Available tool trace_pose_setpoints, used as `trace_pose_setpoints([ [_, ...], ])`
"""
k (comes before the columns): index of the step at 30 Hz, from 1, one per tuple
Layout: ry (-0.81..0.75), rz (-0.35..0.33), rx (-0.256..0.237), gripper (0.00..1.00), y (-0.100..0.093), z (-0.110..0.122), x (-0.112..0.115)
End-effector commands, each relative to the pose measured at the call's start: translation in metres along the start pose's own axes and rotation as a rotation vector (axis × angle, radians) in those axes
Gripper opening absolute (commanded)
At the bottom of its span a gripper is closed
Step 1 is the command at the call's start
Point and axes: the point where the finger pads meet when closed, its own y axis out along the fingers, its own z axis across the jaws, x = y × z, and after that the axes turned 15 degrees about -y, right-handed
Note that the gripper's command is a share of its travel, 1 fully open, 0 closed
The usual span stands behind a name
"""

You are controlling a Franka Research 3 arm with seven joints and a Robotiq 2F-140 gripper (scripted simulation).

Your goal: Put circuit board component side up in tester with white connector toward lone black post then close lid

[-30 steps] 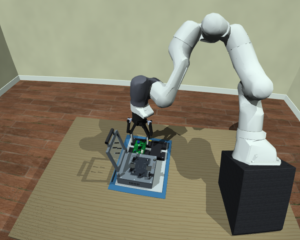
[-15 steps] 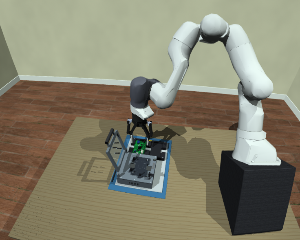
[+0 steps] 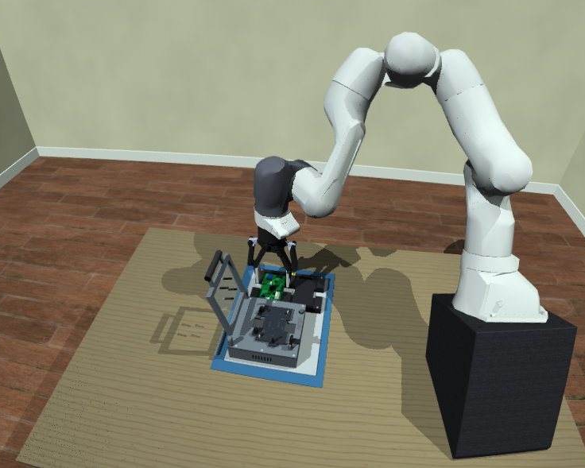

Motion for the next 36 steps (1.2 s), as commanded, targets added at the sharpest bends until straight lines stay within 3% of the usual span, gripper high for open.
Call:
trace_pose_setpoints([
  [1,0.009,0.001,0.008,0.58,0.0049,0.0026,0.0010],
  [36,0.009,0.001,0.008,0.58,0.0130,0.0029,0.0013],
])
